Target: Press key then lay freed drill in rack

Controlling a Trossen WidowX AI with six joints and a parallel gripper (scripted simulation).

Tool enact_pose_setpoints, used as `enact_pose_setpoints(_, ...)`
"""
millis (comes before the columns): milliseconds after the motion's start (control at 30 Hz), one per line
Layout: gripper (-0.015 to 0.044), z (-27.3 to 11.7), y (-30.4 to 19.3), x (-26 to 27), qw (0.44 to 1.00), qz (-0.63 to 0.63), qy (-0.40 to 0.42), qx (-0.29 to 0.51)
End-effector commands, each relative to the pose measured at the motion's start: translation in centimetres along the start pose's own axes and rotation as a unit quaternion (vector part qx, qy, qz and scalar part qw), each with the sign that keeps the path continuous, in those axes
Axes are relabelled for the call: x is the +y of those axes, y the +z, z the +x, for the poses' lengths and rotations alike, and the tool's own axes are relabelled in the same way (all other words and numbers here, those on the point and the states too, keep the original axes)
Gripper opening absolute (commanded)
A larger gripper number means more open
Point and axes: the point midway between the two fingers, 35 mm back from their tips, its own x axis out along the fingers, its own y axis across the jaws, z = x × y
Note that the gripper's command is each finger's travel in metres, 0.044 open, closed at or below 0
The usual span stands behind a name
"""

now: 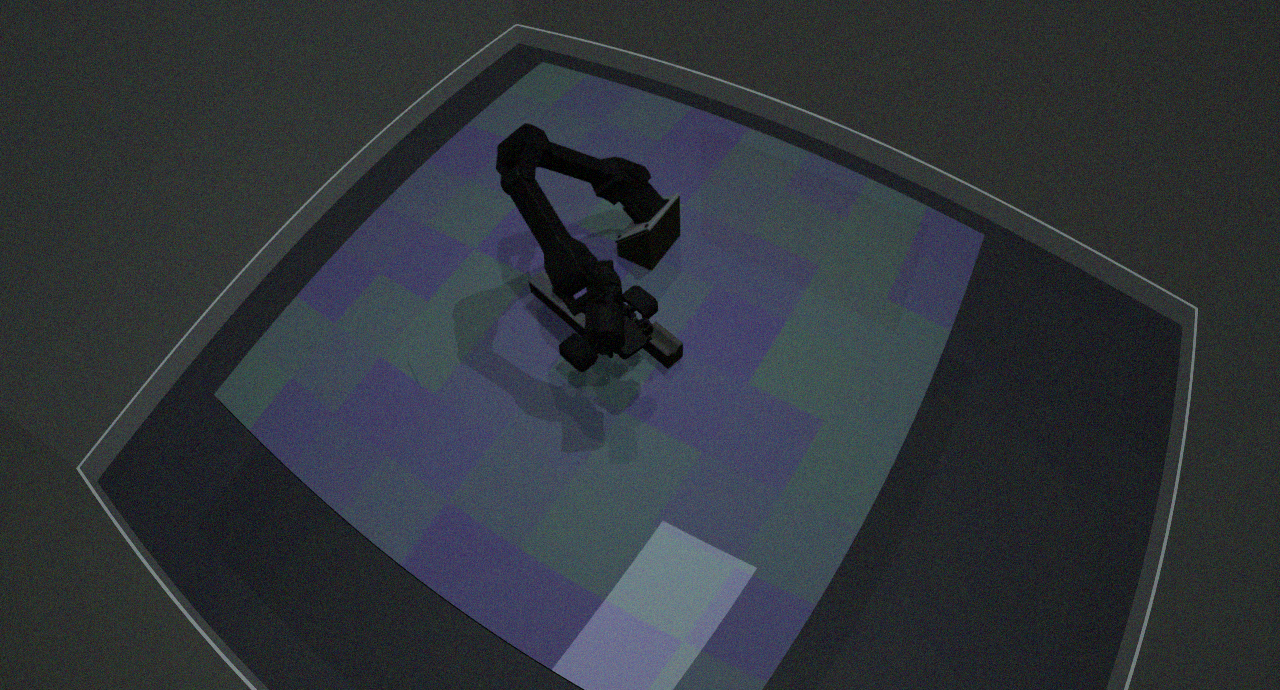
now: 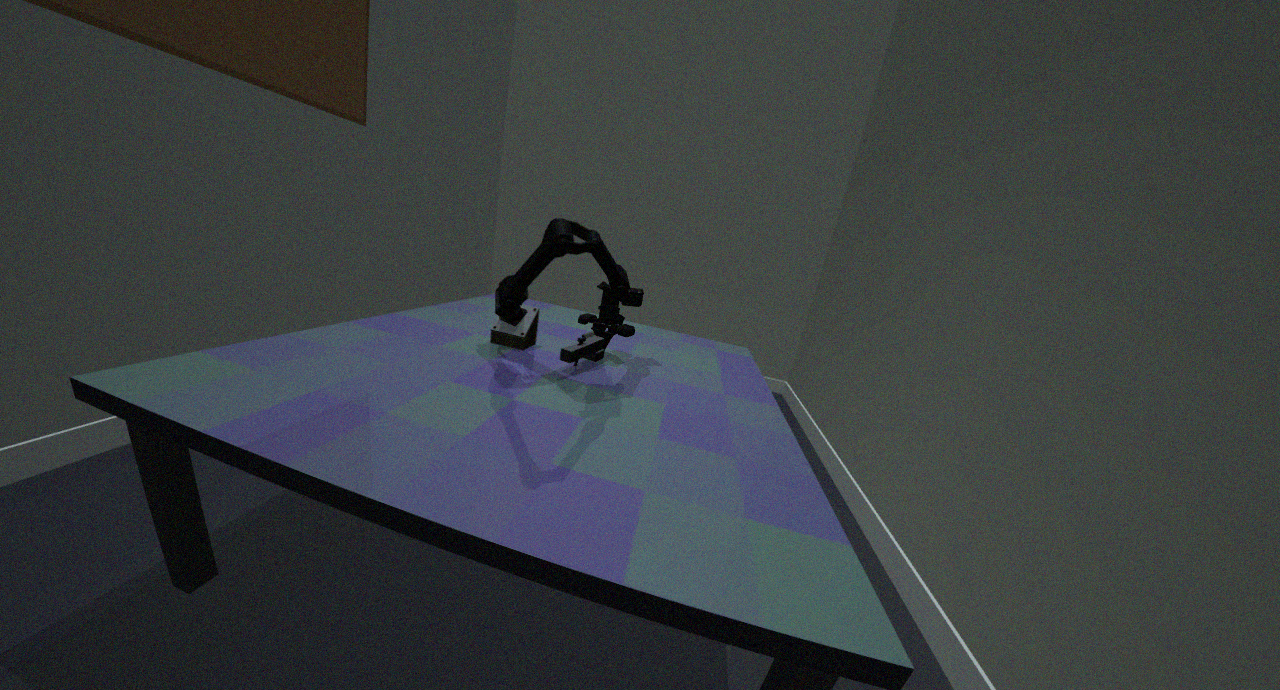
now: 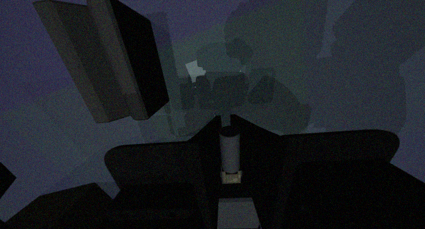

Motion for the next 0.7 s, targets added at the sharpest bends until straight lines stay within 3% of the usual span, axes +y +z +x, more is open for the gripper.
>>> enact_pose_setpoints(0, 0.0, -0.1, 0.5, -0.1, 1.0, 0.002, -0.001, -0.003)
enact_pose_setpoints(667, 0.0, -0.3, 3.2, -0.2, 1.0, 0.003, -0.001, -0.004)
